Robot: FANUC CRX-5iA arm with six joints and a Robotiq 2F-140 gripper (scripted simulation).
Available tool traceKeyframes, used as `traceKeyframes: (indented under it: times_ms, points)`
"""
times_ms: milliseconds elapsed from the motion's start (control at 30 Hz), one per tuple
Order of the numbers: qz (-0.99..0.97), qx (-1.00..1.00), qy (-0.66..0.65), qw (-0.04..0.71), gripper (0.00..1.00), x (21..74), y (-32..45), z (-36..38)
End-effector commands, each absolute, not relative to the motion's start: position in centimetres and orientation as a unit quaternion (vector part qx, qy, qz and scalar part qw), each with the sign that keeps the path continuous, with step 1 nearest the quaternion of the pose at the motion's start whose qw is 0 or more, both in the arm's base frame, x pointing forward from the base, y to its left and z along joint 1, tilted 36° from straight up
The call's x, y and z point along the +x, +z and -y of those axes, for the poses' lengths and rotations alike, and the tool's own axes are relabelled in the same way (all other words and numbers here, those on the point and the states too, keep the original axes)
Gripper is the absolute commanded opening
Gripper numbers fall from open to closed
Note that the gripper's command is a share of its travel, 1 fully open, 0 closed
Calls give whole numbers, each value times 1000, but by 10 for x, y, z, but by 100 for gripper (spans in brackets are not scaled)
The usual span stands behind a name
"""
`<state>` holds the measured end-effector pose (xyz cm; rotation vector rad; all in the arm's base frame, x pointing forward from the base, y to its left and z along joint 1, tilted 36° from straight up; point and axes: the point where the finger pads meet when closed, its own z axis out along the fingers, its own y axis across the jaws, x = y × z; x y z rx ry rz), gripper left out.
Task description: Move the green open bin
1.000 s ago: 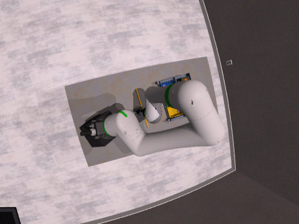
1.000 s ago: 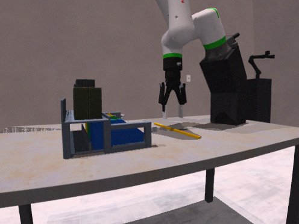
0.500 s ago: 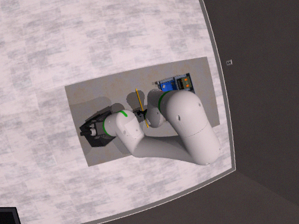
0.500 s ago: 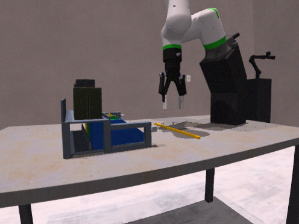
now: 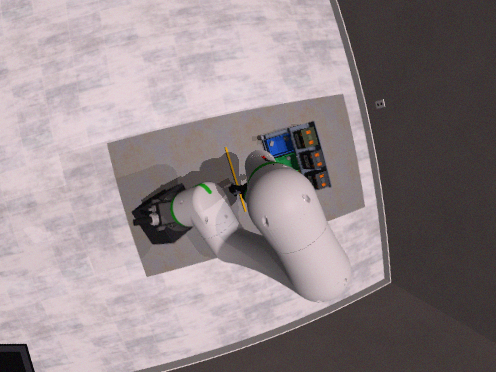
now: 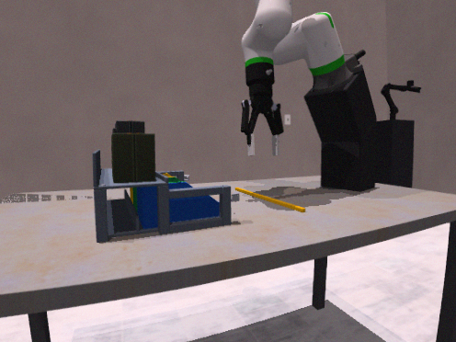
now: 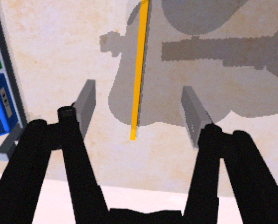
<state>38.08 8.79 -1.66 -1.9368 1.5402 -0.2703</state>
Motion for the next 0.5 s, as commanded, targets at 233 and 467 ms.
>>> traceKeyframes:
  times_ms: [233, 467]
  points:
    - [-607, -732, -142, 275, 57, 378, -12, -88]
    - [-607, -732, -142, 275, 57, 383, -19, -90]
